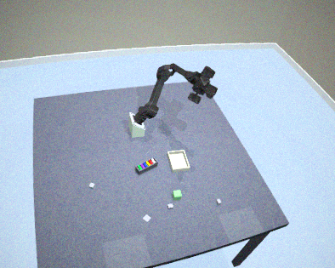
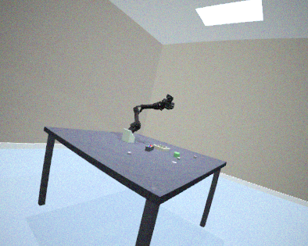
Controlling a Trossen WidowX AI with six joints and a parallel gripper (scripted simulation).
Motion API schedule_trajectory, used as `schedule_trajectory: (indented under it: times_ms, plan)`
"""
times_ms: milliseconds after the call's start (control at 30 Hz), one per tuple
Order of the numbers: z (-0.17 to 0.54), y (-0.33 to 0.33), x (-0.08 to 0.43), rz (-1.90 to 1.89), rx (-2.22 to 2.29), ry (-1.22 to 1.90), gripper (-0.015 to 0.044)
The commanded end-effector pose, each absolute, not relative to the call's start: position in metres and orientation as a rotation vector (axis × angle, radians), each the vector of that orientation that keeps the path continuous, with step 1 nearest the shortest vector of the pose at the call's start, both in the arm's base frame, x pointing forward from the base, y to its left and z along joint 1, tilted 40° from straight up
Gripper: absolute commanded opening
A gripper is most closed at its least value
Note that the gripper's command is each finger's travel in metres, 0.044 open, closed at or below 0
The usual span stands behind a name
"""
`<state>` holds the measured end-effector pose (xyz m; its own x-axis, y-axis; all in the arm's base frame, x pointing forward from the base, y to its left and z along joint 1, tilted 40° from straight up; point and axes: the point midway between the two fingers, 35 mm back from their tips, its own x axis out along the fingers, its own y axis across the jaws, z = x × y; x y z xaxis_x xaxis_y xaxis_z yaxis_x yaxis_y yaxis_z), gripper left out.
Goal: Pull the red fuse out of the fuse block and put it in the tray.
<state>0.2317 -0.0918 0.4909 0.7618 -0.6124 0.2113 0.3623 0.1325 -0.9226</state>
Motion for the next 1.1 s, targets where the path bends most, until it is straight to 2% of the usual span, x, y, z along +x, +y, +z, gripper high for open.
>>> schedule_trajectory:
  times_ms: [0, 267, 500, 800, 1000, 1067]
  plan:
    - [0.439, -0.089, 0.288, -0.505, -1.29, 0.348, 0.0067]
    - [0.33, -0.085, 0.352, -0.118, -1.216, 0.555, 0.0067]
    - [0.22, -0.071, 0.372, 0.23, -0.976, 0.763, 0.0067]
    - [0.091, -0.039, 0.34, 0.609, -0.381, 1.088, 0.0067]
    - [0.039, -0.009, 0.299, 0.751, 0.212, 1.306, 0.0067]
    - [0.035, -0.005, 0.295, 0.759, 0.283, 1.327, 0.0067]
